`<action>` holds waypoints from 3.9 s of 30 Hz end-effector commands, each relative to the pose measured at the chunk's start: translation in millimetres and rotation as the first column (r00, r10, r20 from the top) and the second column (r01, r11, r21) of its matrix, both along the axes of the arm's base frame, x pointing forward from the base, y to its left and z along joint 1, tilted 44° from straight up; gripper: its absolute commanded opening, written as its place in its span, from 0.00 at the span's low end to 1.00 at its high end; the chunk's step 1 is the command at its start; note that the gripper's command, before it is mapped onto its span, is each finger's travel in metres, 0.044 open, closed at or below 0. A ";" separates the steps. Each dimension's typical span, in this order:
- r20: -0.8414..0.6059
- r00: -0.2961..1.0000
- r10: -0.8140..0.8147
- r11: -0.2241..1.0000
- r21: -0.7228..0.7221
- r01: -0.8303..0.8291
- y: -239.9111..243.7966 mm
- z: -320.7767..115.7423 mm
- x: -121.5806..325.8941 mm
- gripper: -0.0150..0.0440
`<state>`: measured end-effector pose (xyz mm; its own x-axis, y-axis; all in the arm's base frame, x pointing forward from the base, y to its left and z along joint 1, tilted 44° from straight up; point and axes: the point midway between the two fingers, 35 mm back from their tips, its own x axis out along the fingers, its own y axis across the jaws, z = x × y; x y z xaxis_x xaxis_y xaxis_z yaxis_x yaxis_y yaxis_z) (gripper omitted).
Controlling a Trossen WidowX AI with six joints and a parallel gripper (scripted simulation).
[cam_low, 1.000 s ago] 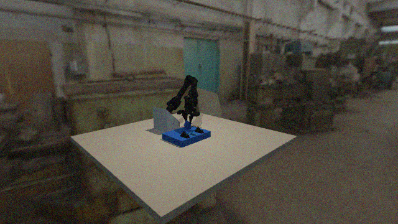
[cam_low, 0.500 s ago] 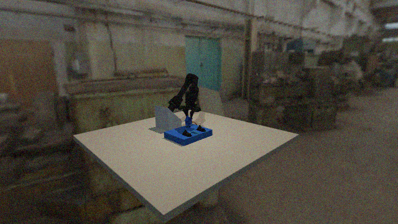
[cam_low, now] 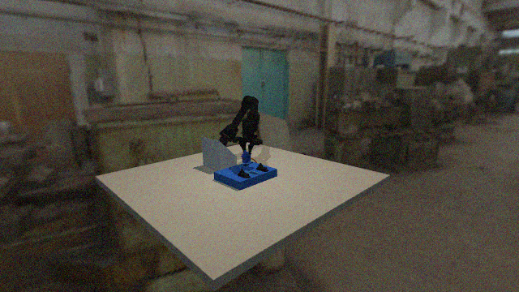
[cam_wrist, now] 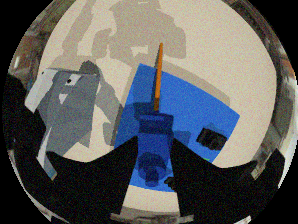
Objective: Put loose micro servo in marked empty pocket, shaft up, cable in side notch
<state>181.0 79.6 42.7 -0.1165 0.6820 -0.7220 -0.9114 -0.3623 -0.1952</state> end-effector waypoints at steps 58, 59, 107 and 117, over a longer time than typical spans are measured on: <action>-0.495 0.617 -0.612 0.785 -0.286 0.550 -52.2 -52.2 46.5 0.25; -0.506 0.590 -0.629 0.770 -0.301 0.563 -52.2 -52.2 46.5 0.25; -0.539 -0.276 -0.795 0.296 -0.743 0.600 -42.7 -51.3 108.4 0.25; -0.541 -0.275 -0.795 0.296 -0.742 0.602 -36.7 -50.7 146.4 0.25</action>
<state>314.7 43.2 -10.3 -0.1109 0.6738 -0.7305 -0.1166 0.7212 0.6829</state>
